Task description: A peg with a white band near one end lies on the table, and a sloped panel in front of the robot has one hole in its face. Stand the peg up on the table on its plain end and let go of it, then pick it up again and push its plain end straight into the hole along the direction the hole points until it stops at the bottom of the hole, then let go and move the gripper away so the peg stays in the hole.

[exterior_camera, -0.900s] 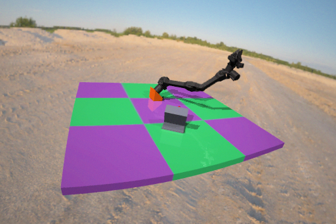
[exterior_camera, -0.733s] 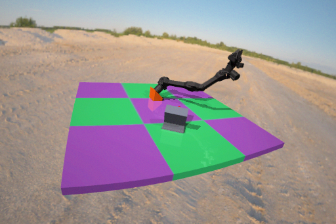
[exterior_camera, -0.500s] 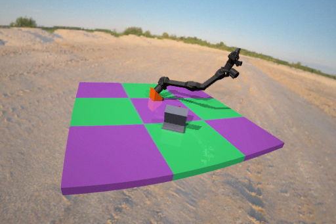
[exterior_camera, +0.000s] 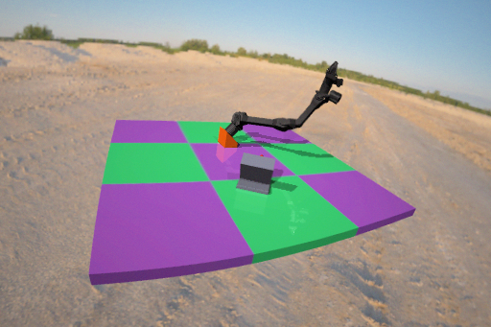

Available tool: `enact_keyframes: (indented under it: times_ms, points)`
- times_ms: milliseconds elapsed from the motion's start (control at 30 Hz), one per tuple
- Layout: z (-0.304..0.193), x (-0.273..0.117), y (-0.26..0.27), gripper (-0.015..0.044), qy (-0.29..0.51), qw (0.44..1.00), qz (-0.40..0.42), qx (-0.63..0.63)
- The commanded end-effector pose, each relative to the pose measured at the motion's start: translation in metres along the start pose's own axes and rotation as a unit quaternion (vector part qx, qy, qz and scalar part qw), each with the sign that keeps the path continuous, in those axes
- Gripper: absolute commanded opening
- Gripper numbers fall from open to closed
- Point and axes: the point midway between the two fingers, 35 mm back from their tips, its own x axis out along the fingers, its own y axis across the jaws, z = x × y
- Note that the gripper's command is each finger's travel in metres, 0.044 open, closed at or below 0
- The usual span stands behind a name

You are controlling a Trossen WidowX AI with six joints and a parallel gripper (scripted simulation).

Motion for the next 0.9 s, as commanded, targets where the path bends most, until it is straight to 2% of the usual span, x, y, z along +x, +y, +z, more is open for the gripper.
enact_keyframes:
  times_ms: [0,400,867]
  points:
    - [-0.018,0.001,-0.018,0.0440,0.012,0.999,0.004,0.047]
    - [-0.112,0.009,-0.063,0.0440,0.085,0.970,0.027,0.226]
    - [-0.217,0.022,-0.043,0.0440,0.172,0.914,0.114,0.351]
